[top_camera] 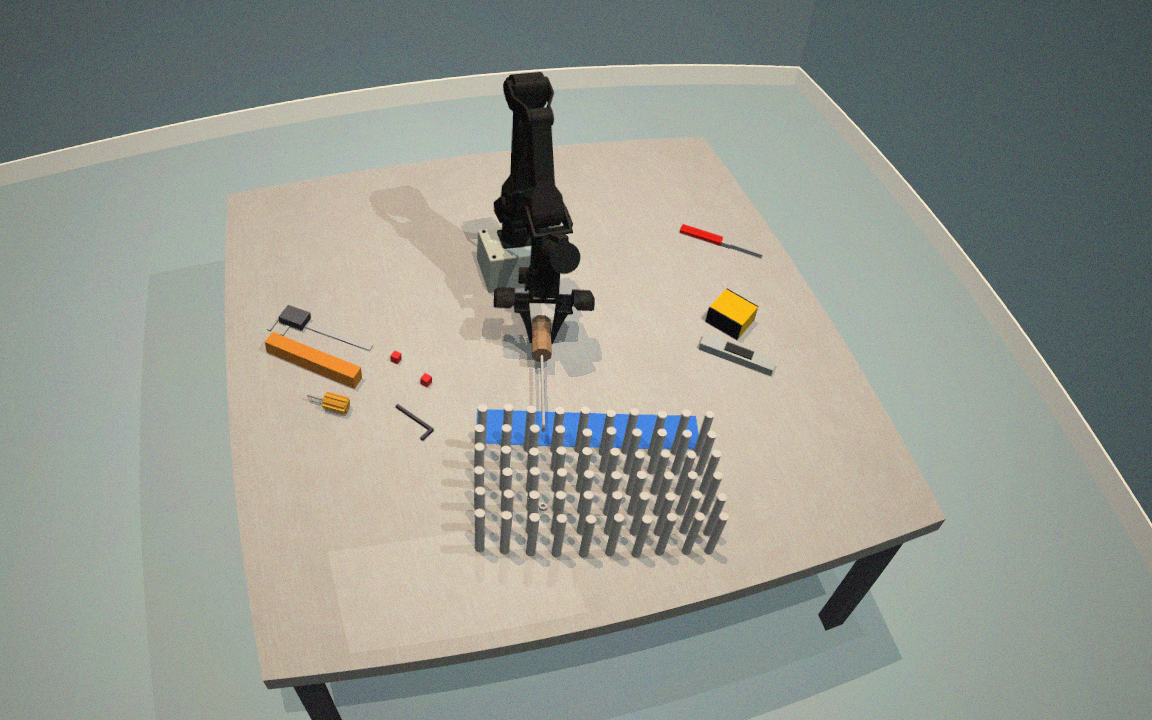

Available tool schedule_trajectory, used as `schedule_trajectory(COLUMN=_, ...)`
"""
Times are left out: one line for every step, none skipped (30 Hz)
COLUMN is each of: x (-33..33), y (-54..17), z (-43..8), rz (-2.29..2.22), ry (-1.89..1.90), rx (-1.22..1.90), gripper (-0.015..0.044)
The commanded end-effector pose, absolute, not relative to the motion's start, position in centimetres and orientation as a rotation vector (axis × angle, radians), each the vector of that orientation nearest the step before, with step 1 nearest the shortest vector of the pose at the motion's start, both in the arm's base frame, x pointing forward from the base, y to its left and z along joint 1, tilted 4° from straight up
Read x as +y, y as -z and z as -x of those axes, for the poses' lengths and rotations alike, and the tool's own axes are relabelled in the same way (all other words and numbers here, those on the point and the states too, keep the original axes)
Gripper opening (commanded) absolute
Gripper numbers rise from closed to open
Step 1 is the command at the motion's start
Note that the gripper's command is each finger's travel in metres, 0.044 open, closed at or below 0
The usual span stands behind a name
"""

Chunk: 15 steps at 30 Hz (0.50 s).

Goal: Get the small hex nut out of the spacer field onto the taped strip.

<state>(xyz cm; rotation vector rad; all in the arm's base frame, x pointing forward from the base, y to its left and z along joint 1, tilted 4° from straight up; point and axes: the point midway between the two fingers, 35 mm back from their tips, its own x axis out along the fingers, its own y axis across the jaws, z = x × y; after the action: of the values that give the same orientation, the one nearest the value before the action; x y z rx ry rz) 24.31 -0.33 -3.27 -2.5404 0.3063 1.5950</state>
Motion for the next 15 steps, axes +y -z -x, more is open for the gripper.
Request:
schedule_trajectory(x=-0.48, y=3.56, z=-24.31, rz=2.536, ry=-1.602, rx=0.318, gripper=0.0)
schedule_trajectory(x=-0.49, y=3.56, z=-24.36, rz=2.536, ry=-1.602, rx=0.318, gripper=0.0)
schedule_trajectory(x=-0.51, y=3.56, z=-24.42, rz=2.536, ry=-1.602, rx=0.318, gripper=0.0)
schedule_trajectory(x=-0.52, y=3.56, z=-24.48, rz=2.536, ry=-1.602, rx=0.318, gripper=0.0)
schedule_trajectory(x=-0.53, y=3.56, z=-24.54, rz=2.536, ry=-1.602, rx=0.318, gripper=0.0)
schedule_trajectory(x=-0.54, y=3.56, z=-24.61, rz=2.536, ry=-1.602, rx=0.318, gripper=0.0)
schedule_trajectory(x=-0.56, y=3.56, z=-24.67, rz=2.536, ry=-1.602, rx=0.318, gripper=0.0)
schedule_trajectory(x=-0.57, y=3.56, z=-24.73, rz=2.537, ry=-1.602, rx=0.318, gripper=0.0)
schedule_trajectory(x=-0.58, y=3.56, z=-24.79, rz=2.537, ry=-1.602, rx=0.318, gripper=0.0)
schedule_trajectory(x=-0.59, y=3.56, z=-24.86, rz=2.537, ry=-1.602, rx=0.318, gripper=0.0)
schedule_trajectory(x=-0.6, y=3.56, z=-24.92, rz=2.537, ry=-1.602, rx=0.317, gripper=0.0)
schedule_trajectory(x=-0.61, y=3.56, z=-24.99, rz=2.537, ry=-1.602, rx=0.317, gripper=0.0)
schedule_trajectory(x=-0.62, y=3.56, z=-25.05, rz=2.537, ry=-1.602, rx=0.317, gripper=0.0)
schedule_trajectory(x=-0.63, y=3.56, z=-25.12, rz=2.537, ry=-1.602, rx=0.317, gripper=0.0)
schedule_trajectory(x=-0.65, y=3.55, z=-25.18, rz=2.537, ry=-1.602, rx=0.317, gripper=0.0)
